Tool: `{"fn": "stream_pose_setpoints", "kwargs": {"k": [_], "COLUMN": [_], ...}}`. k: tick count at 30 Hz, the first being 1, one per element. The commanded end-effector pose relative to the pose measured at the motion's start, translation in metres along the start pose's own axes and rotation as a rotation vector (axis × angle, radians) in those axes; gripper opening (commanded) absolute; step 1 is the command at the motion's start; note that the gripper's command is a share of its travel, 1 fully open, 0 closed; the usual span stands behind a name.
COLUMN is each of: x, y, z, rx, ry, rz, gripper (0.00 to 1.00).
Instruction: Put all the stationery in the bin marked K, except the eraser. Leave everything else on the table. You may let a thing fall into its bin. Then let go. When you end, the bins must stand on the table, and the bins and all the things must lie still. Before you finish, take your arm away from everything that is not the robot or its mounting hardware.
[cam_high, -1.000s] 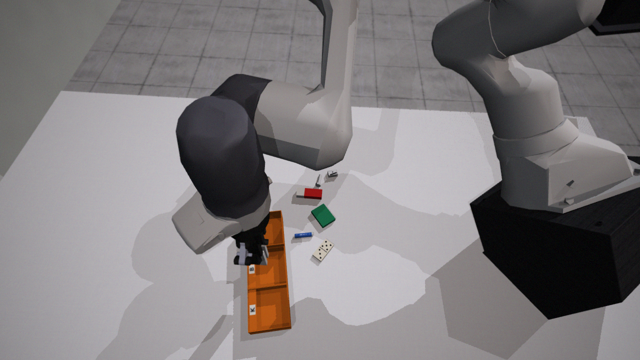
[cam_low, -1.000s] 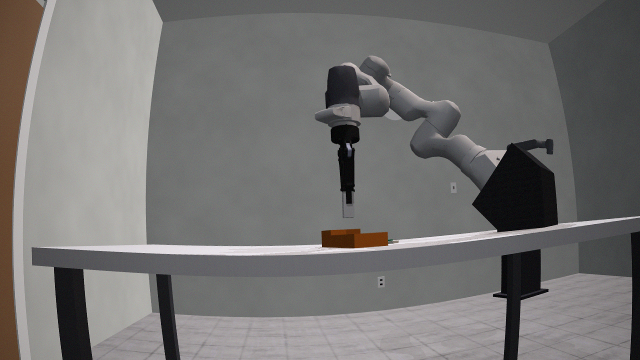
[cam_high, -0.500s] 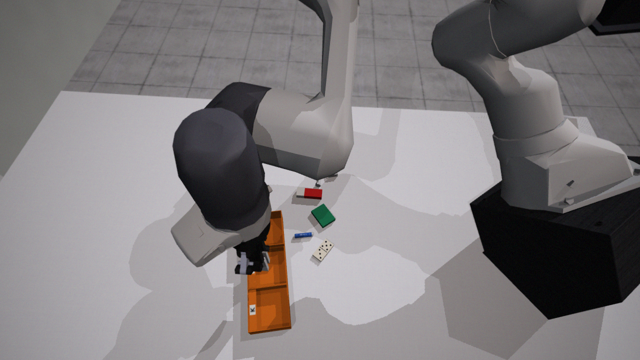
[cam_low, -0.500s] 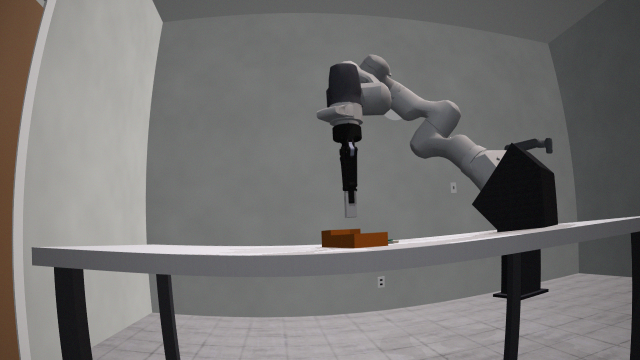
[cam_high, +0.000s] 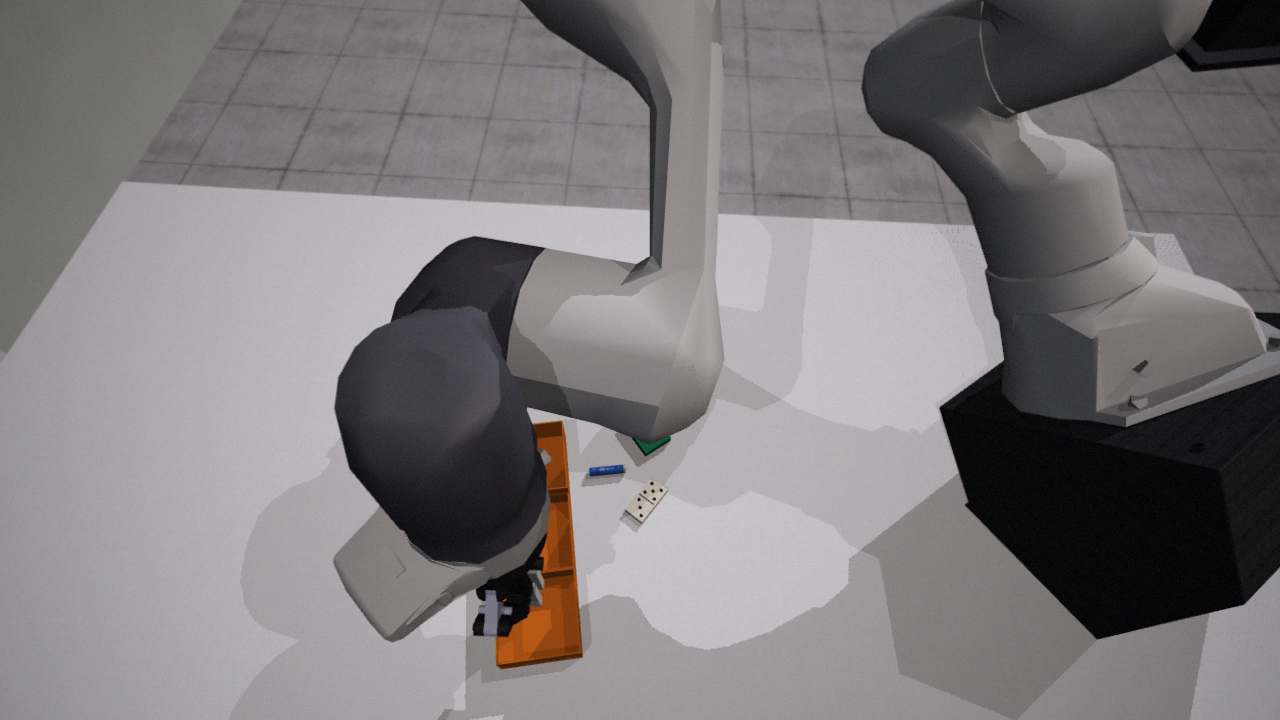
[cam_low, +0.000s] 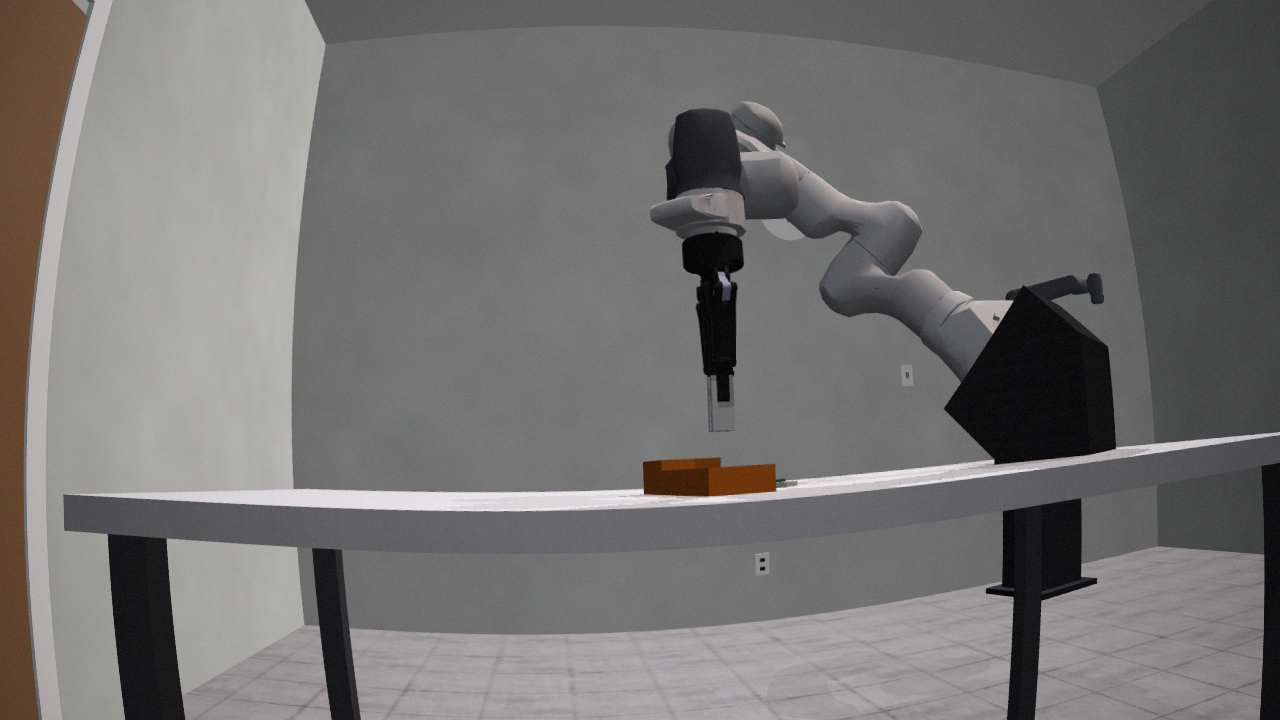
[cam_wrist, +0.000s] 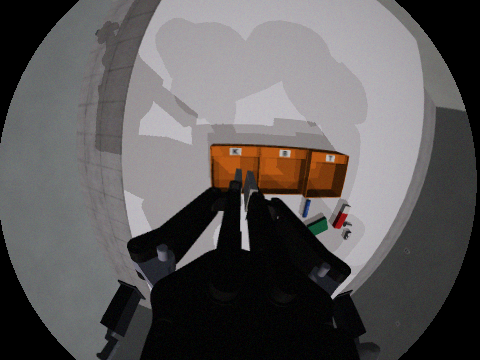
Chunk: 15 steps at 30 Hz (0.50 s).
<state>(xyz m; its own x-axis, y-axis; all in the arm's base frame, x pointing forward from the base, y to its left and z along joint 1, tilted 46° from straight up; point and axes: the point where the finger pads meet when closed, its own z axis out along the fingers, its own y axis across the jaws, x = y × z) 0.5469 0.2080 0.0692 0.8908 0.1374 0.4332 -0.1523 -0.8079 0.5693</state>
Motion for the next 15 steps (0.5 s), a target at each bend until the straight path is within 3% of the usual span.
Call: {"fn": "stream_pose_setpoints", "kwargs": {"k": [1,15], "x": [-0.002,-0.002], "y": [-0.004,-0.004], "z": [-0.001,0.029], "rx": [-0.003,-0.003], "ry": [-0.004,-0.004], "rz": [0.025,0.025], "gripper": [0.05,0.05]}}
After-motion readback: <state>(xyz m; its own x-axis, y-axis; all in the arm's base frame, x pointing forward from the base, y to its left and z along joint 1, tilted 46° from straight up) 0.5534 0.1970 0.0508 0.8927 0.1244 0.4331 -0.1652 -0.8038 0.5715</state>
